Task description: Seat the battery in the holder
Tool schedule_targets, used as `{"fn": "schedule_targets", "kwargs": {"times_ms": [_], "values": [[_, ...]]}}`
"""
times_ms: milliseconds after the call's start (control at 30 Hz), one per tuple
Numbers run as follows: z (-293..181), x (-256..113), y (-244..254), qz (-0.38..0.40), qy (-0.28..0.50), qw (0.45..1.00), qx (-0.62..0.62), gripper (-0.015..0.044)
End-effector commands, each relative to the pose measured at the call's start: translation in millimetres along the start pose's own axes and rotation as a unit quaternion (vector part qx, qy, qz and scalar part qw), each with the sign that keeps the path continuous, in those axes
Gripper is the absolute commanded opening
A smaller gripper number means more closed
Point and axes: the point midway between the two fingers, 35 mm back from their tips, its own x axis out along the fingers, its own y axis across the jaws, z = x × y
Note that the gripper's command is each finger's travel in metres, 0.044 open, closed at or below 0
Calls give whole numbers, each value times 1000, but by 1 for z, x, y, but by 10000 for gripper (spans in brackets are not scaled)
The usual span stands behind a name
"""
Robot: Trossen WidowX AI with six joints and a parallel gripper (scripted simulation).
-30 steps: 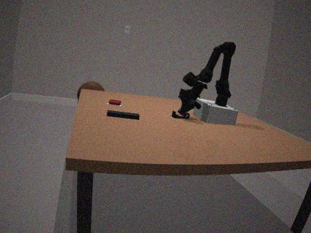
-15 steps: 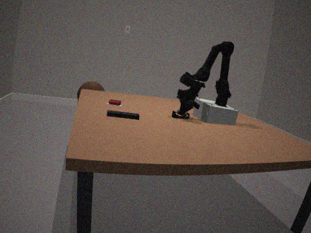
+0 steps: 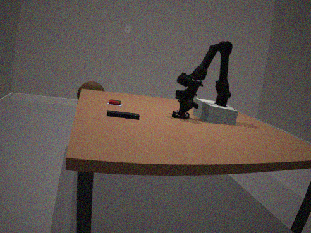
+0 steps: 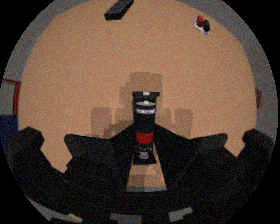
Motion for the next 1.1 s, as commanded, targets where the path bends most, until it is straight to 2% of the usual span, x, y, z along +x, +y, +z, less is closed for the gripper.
{"fn": "schedule_targets", "kwargs": {"times_ms": [0,1067], "values": [[-6,3,0,-1,23,1000,-1,78],[-4,5,-1,1,119,993,-5,78]]}}
